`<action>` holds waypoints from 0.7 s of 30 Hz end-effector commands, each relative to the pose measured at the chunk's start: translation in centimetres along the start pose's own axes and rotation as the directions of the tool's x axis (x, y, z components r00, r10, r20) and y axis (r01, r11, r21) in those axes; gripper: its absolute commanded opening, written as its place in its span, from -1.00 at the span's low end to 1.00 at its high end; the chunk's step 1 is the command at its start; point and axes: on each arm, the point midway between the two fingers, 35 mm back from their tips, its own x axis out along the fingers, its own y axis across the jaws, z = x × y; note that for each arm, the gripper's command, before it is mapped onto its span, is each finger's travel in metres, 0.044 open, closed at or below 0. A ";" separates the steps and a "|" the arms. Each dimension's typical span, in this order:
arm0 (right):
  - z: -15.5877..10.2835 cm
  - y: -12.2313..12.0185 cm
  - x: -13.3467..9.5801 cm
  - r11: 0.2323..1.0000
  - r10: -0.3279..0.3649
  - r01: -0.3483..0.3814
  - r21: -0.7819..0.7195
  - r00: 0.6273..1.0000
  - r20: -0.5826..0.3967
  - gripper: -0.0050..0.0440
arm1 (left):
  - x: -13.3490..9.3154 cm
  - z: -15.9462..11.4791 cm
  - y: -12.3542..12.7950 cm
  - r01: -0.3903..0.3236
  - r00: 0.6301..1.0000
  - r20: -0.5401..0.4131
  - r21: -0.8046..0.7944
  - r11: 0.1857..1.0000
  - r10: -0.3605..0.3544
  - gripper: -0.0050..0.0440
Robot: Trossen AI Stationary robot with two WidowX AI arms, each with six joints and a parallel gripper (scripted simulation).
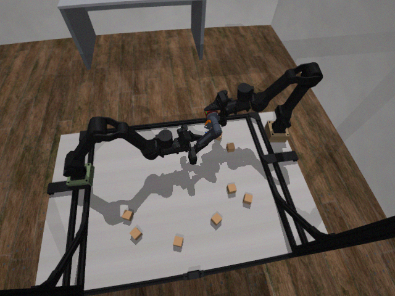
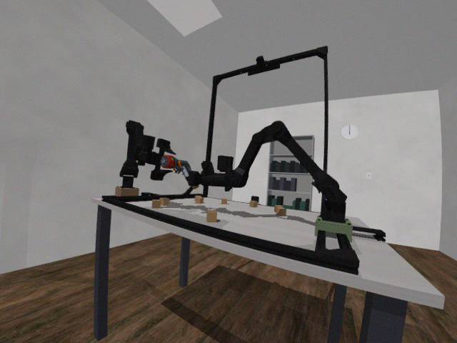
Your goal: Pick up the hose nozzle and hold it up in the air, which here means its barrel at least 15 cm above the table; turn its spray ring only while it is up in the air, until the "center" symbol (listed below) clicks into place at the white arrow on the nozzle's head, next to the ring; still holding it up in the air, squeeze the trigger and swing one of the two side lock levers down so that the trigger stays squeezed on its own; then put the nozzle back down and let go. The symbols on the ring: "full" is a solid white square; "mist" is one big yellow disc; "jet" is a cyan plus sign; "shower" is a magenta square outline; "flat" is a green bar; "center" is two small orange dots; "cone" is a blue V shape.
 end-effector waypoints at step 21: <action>0.1 0.3 0.1 1.000 0.013 -0.013 -0.002 1.000 0.001 -0.04 | 0.1 1.0 0.0 -0.003 1.000 0.028 0.005 1.000 0.003 -0.80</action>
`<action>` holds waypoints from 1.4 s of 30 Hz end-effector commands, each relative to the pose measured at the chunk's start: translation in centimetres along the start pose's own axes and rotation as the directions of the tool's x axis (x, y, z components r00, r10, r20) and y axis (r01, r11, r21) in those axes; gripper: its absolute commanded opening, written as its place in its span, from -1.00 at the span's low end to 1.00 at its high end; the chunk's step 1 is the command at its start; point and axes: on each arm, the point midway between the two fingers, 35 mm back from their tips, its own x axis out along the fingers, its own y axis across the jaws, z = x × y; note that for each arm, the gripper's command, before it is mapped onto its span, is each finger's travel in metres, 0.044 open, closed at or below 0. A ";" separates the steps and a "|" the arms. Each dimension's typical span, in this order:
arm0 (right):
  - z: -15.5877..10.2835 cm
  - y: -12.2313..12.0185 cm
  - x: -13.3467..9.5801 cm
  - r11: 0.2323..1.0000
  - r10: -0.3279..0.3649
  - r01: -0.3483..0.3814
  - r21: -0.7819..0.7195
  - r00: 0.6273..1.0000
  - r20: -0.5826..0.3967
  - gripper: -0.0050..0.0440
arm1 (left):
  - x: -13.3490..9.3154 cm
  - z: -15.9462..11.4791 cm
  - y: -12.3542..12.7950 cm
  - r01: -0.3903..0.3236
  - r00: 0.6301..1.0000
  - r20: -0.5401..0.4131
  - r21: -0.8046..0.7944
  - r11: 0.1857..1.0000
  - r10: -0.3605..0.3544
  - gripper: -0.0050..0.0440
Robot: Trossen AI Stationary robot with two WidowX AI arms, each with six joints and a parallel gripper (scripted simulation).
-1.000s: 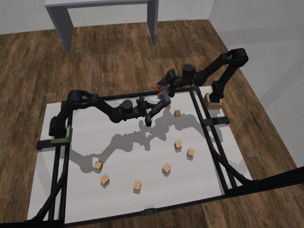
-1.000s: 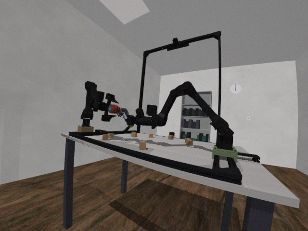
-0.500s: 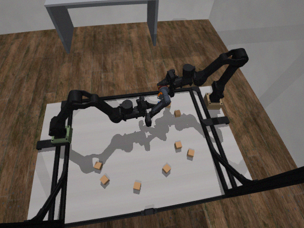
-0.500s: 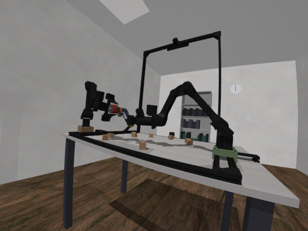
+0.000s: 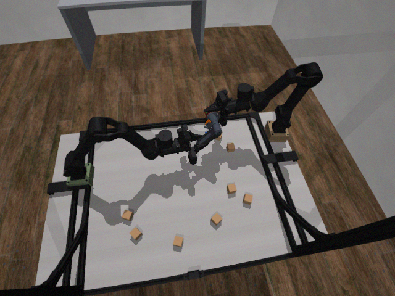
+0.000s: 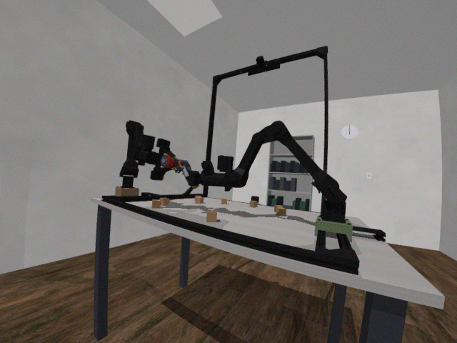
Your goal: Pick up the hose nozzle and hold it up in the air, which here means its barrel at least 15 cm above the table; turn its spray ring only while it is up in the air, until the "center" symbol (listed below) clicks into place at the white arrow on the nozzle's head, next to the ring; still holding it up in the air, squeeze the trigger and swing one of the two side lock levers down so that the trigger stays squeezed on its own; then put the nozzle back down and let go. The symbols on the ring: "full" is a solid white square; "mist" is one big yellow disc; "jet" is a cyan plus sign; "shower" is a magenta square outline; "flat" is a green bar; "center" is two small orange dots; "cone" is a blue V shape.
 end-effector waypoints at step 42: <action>0.1 -0.6 0.3 0.852 -0.523 0.523 0.022 0.852 -0.021 -0.80 | 0.1 0.8 0.0 -0.002 1.000 0.022 0.003 1.000 0.002 -0.80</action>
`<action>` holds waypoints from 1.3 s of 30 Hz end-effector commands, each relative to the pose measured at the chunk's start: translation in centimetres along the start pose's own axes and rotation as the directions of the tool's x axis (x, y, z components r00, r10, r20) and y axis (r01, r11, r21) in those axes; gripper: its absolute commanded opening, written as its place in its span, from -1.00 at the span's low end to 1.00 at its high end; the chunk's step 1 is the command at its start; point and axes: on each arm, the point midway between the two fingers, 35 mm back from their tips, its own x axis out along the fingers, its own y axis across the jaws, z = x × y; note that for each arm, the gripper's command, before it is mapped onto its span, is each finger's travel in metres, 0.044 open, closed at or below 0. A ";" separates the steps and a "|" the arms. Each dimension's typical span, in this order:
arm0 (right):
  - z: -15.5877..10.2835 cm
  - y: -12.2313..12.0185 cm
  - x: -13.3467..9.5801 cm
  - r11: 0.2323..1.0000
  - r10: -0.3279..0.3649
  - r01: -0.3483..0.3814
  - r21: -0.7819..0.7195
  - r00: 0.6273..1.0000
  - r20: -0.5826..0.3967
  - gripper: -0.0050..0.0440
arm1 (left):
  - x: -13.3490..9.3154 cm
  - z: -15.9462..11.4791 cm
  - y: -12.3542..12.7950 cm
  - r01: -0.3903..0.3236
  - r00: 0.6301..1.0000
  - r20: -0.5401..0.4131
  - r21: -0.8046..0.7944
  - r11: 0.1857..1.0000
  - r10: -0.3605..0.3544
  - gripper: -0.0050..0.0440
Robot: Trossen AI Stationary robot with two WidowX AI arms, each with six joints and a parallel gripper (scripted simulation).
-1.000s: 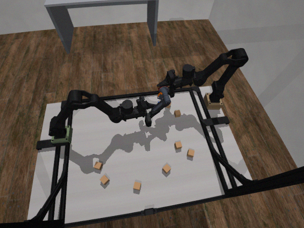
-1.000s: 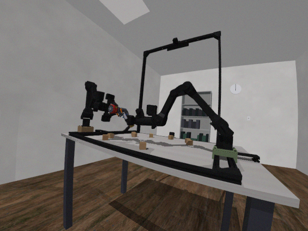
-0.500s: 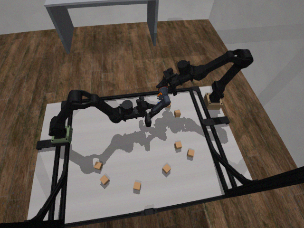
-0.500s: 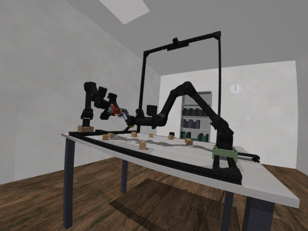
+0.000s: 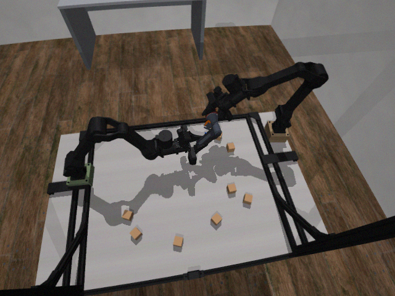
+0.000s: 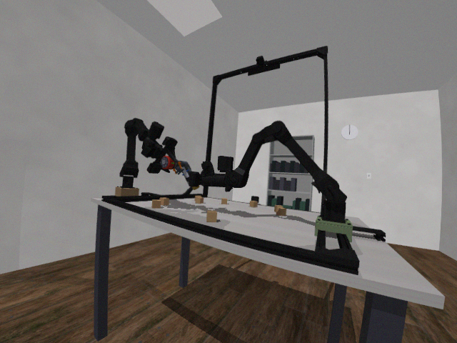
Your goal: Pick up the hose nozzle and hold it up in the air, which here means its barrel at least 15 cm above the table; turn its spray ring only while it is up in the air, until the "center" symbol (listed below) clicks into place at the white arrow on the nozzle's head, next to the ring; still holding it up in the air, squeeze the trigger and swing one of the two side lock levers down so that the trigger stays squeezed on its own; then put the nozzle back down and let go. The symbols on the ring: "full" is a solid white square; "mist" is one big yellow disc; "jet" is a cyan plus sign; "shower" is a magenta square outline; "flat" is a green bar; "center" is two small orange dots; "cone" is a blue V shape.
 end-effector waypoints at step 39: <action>-0.1 0.1 -0.1 0.940 -0.340 0.341 0.016 0.940 -0.015 0.67 | 0.3 1.3 0.0 0.000 0.999 0.038 0.007 1.000 0.000 -0.80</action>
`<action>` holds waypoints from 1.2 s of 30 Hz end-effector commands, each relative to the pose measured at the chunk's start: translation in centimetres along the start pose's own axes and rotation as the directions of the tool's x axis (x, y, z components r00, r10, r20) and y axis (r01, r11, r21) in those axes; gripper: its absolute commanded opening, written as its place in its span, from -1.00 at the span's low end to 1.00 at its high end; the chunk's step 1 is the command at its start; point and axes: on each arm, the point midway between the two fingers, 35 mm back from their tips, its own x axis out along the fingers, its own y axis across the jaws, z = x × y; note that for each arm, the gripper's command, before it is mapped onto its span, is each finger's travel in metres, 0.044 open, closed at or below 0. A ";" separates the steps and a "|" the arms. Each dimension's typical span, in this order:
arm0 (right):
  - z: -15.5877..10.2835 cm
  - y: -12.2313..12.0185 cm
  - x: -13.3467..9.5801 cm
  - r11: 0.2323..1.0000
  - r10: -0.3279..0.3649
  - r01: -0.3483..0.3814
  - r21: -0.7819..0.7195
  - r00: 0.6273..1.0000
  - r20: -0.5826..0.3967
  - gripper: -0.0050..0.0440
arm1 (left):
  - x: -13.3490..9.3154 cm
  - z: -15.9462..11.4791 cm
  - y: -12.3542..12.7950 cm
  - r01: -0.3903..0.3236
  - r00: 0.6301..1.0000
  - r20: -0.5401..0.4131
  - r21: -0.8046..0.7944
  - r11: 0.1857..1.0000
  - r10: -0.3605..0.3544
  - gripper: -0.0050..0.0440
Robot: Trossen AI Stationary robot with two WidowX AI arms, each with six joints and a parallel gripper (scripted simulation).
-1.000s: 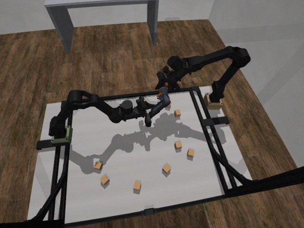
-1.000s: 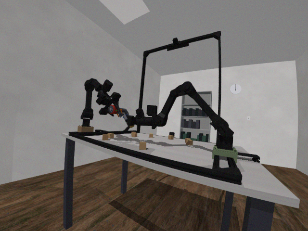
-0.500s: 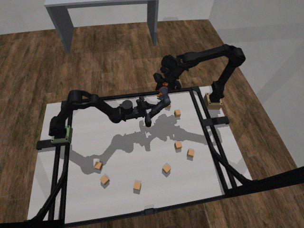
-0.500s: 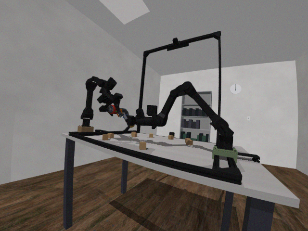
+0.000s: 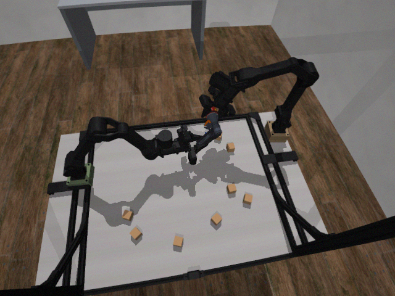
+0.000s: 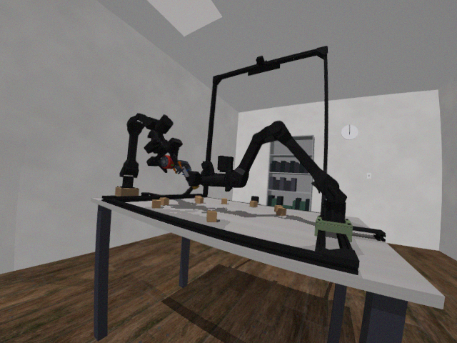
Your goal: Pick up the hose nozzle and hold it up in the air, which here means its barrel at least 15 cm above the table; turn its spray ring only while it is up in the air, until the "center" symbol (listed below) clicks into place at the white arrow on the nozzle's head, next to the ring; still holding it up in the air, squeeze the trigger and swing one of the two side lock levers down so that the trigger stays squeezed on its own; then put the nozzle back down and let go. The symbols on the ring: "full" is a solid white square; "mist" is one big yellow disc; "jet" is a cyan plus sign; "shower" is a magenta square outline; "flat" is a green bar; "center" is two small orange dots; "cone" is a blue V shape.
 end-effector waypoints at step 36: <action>0.1 -0.1 -6.6 1.000 0.002 -0.002 -0.001 1.000 0.000 0.84 | 0.2 1.1 0.1 -0.002 1.000 0.031 0.006 1.000 0.002 -0.80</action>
